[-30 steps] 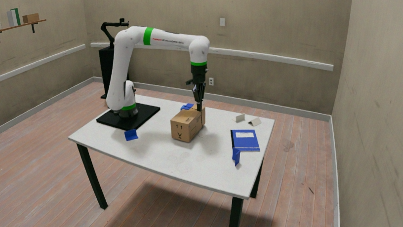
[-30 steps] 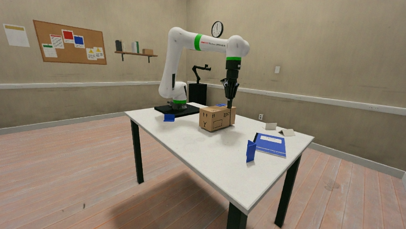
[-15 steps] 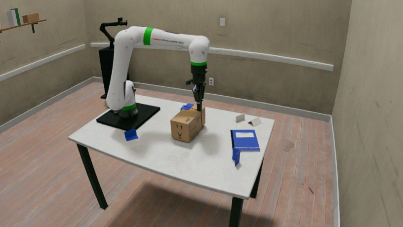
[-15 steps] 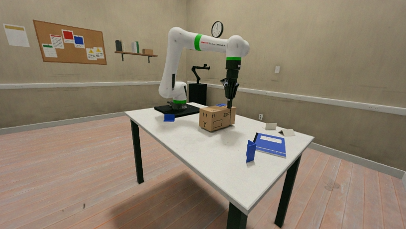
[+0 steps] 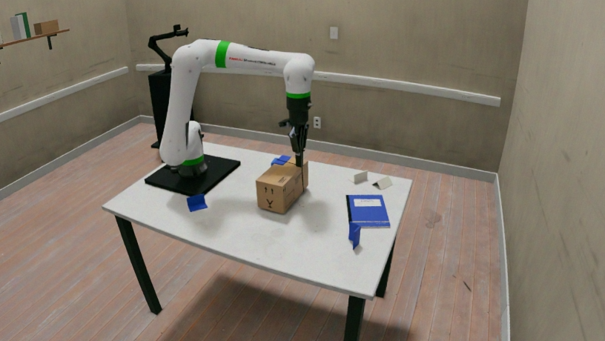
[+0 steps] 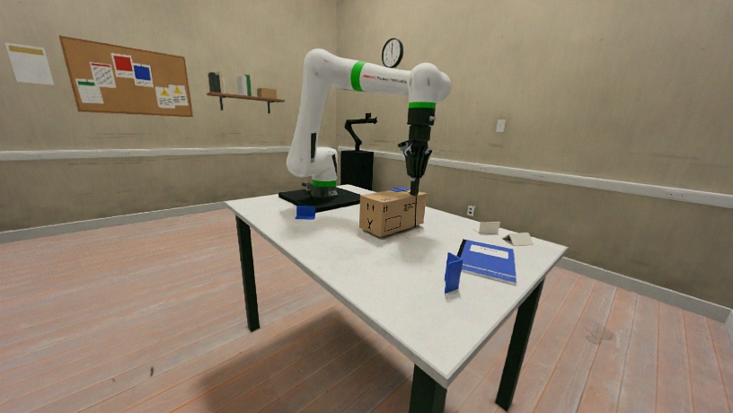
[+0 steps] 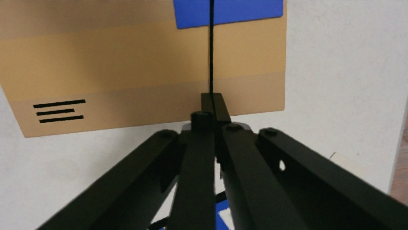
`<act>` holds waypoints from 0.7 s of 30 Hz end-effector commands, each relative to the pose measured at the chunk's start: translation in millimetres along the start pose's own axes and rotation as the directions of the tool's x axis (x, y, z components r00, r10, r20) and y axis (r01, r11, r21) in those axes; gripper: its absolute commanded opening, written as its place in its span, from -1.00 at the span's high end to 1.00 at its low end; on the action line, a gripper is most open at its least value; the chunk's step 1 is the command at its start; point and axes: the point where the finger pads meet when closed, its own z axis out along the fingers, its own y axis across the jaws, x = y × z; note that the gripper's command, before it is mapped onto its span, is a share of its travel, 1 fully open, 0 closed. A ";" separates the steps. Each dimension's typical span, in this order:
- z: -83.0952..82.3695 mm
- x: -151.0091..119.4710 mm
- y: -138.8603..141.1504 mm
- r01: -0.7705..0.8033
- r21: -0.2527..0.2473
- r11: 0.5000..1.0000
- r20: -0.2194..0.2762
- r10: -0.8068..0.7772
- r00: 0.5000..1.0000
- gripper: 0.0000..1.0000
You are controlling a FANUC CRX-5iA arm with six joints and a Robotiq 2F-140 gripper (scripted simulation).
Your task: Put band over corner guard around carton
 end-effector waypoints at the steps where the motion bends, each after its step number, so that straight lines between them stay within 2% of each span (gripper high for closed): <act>1: -1.2 -0.5 0.0 0.000 0.000 1.000 0.002 0.000 1.000 0.80; 21: -1.2 1.0 15.6 0.000 0.000 1.000 0.002 0.000 1.000 0.80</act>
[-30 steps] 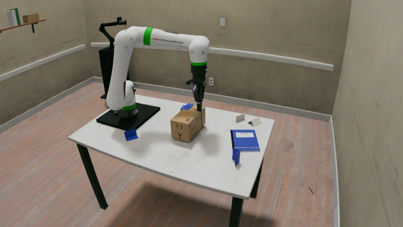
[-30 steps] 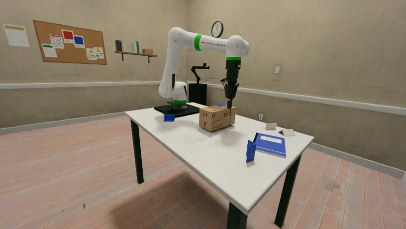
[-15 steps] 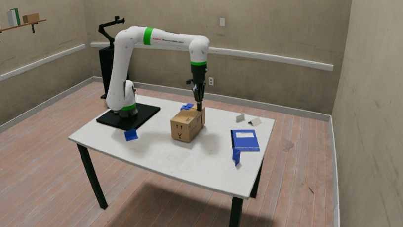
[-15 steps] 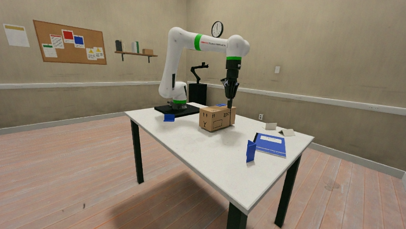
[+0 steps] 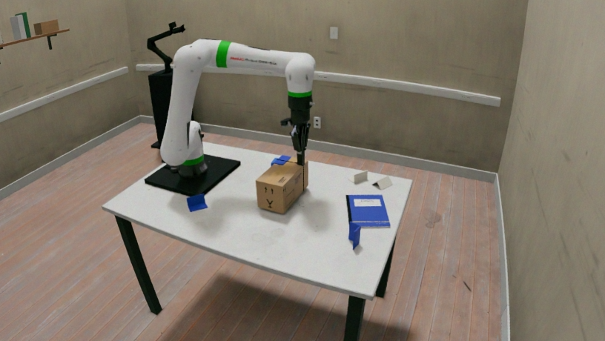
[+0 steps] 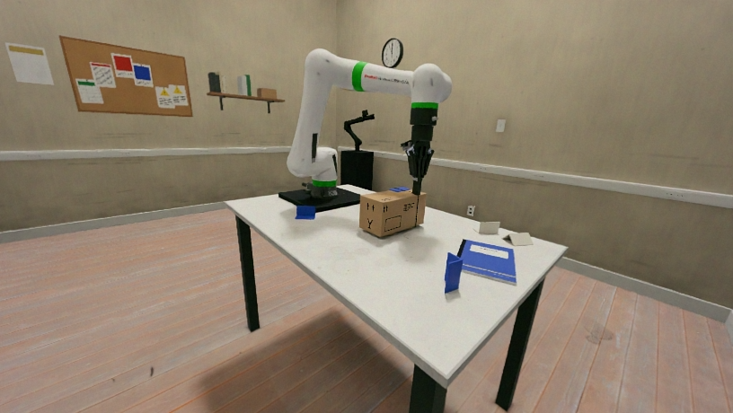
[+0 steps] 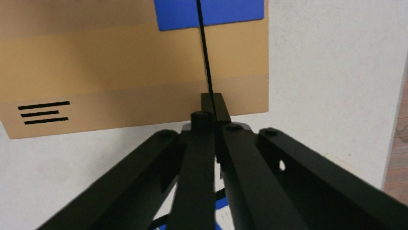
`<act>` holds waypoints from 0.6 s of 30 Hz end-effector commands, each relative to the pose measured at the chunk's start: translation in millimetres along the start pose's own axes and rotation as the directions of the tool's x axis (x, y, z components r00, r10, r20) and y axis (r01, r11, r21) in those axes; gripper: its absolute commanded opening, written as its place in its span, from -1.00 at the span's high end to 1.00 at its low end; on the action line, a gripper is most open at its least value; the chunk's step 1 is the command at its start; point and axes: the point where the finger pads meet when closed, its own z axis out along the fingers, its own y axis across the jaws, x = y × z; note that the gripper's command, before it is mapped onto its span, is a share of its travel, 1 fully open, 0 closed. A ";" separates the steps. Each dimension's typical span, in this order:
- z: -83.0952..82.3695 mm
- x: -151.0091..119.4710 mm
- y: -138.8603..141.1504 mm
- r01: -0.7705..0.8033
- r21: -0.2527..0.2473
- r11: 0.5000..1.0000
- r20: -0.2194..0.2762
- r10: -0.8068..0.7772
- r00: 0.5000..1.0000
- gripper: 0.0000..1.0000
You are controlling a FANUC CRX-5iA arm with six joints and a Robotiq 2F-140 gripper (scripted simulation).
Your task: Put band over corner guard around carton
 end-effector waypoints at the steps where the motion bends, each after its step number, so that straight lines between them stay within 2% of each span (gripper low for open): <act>1: -1.1 -0.3 2.4 0.000 0.000 1.000 0.002 0.000 1.000 0.80; 18: -1.1 -0.1 4.3 0.000 0.000 1.000 0.002 0.000 1.000 0.80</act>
